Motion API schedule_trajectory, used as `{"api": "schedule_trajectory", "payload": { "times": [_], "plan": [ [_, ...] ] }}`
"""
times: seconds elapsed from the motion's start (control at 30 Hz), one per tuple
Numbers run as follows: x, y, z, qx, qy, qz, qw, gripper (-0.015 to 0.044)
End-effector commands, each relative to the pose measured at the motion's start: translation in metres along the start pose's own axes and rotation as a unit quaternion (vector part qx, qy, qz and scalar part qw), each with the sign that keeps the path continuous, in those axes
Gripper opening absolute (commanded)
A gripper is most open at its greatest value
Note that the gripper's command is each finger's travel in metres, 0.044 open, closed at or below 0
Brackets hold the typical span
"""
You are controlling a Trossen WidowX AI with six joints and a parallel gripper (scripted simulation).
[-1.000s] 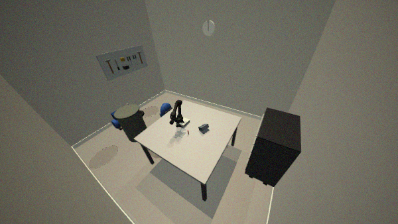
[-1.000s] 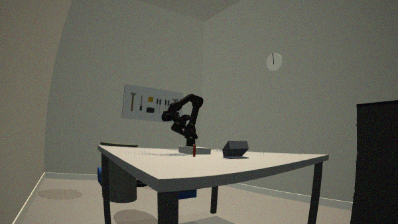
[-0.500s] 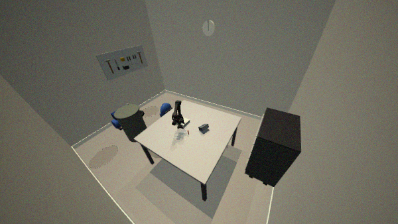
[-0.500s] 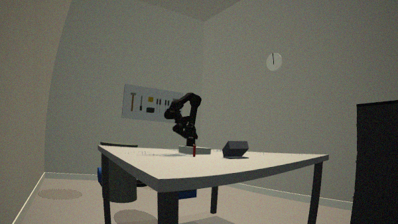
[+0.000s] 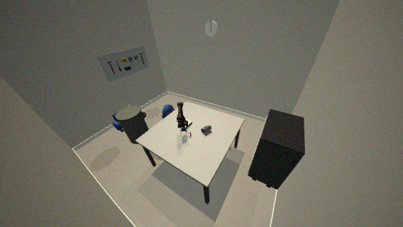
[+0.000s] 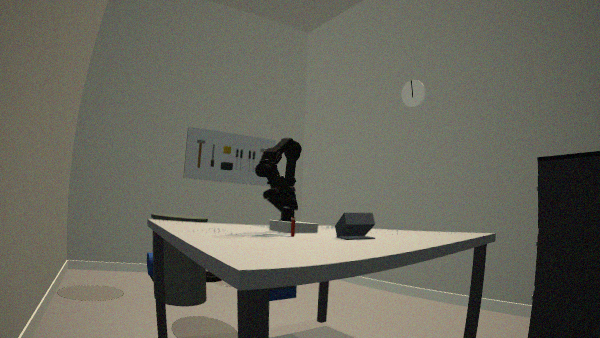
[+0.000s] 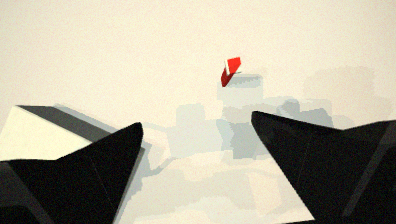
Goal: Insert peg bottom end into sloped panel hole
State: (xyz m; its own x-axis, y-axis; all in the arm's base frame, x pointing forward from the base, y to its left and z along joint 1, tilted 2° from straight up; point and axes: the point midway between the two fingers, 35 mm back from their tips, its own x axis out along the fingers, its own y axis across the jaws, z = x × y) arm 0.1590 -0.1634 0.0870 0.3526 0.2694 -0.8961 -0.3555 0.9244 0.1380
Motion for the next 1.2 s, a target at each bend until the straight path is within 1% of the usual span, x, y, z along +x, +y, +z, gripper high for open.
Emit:
{"api": "schedule_trajectory", "payload": {
  "times": [0.0,0.47,1.0,1.17],
  "plan": [
    [0.001,-0.007,0.006,-0.006,0.030,-0.003,1.000,0.0440],
    [0.013,-0.018,0.028,-0.030,0.101,-0.005,0.994,0.0440],
    [0.025,-0.034,0.059,-0.060,0.195,-0.045,0.978,0.0440],
    [0.026,-0.035,0.062,-0.063,0.203,-0.050,0.976,0.0440]
  ]
}}
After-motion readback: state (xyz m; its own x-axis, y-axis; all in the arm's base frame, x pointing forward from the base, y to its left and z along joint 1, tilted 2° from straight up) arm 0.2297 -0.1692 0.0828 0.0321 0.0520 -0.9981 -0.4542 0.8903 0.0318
